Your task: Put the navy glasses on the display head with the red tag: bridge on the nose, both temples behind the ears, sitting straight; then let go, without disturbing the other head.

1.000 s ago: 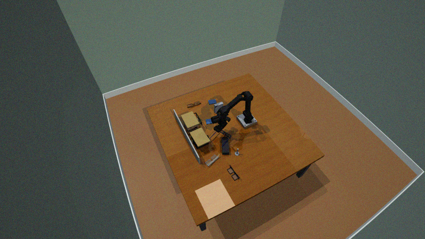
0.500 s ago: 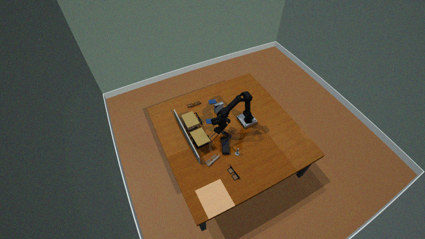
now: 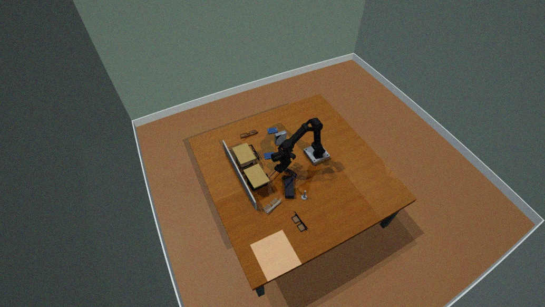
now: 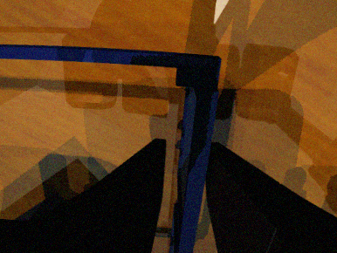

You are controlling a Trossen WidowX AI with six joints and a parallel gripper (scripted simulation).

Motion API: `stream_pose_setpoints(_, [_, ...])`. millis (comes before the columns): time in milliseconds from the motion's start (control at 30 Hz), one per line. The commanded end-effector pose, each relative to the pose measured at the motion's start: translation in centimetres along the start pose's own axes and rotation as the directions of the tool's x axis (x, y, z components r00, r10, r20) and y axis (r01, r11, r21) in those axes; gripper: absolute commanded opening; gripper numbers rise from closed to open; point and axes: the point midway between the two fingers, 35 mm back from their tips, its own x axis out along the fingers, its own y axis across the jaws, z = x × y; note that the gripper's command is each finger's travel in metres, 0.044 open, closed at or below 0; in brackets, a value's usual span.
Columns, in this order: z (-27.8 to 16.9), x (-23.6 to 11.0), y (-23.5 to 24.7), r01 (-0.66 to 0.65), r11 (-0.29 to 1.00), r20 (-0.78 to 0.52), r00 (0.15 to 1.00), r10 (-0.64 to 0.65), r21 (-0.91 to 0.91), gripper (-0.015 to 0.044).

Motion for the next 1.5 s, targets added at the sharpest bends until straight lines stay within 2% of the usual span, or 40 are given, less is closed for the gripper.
stream_pose_setpoints(0, [0.0,-0.1,0.0,-0.001,1.000,0.000,1.000,0.001,0.000,0.0002])
stream_pose_setpoints(333, [0.1,-0.6,0.1,-0.001,1.000,0.000,1.000,0.001,0.000,0.0000])
stream_pose_setpoints(933, [0.1,-9.6,0.5,0.004,1.000,-0.005,1.000,-0.004,0.001,0.0000])
stream_pose_setpoints(1133, [-0.4,-9.8,0.7,0.008,1.000,0.013,1.000,-0.008,0.017,0.0000])
stream_pose_setpoints(1467, [-3.5,-10.6,1.7,-0.002,0.994,0.123,0.992,-0.011,0.108,0.0000])
